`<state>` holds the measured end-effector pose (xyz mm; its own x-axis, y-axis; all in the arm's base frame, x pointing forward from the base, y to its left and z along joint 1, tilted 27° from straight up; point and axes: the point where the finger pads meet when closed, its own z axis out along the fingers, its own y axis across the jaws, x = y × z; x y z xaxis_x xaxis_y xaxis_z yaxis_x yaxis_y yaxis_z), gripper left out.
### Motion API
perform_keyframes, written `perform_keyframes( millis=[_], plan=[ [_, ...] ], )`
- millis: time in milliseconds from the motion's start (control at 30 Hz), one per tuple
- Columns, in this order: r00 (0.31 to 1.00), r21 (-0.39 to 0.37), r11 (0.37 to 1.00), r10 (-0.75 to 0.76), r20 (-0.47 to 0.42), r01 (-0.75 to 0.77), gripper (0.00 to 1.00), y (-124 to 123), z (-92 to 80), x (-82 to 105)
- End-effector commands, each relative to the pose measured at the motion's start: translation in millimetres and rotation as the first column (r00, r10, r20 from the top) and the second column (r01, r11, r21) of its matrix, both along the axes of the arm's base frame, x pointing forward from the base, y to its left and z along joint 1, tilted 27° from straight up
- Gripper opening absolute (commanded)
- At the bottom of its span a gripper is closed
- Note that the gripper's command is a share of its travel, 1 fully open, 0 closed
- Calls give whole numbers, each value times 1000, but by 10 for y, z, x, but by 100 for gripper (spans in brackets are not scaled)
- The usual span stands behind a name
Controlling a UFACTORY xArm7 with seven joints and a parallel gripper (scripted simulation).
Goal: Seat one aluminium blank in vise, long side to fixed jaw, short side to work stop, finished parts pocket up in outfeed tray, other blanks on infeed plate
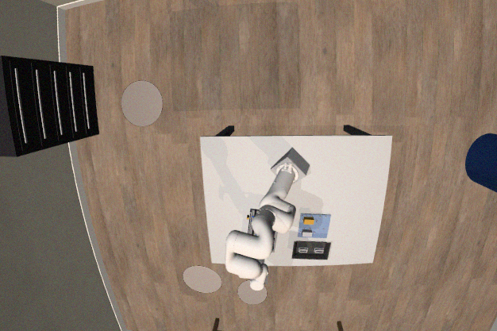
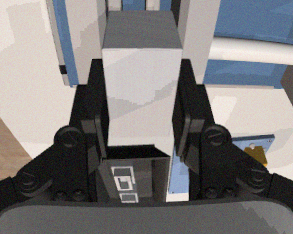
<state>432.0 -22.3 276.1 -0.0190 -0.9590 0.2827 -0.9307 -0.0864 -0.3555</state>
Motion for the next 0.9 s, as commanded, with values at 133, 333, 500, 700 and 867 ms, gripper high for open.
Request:
perform_keyframes(
  millis=[133, 333, 500, 700, 867],
  plan=[
    [1000, 0, 1000, 1, 4, -1, 0, -3, -10, 21],
    [1000, 0, 1000, 1, 4, -1, 0, -7, -24, 26],
    [1000, 0, 1000, 1, 4, -1, 0, -13, -42, 34],
    [1000, 0, 1000, 1, 4, -1, 0, -19, -63, 43],
    [1000, 0, 1000, 1, 4, -1, 0, -22, -73, 47]
  ],
)
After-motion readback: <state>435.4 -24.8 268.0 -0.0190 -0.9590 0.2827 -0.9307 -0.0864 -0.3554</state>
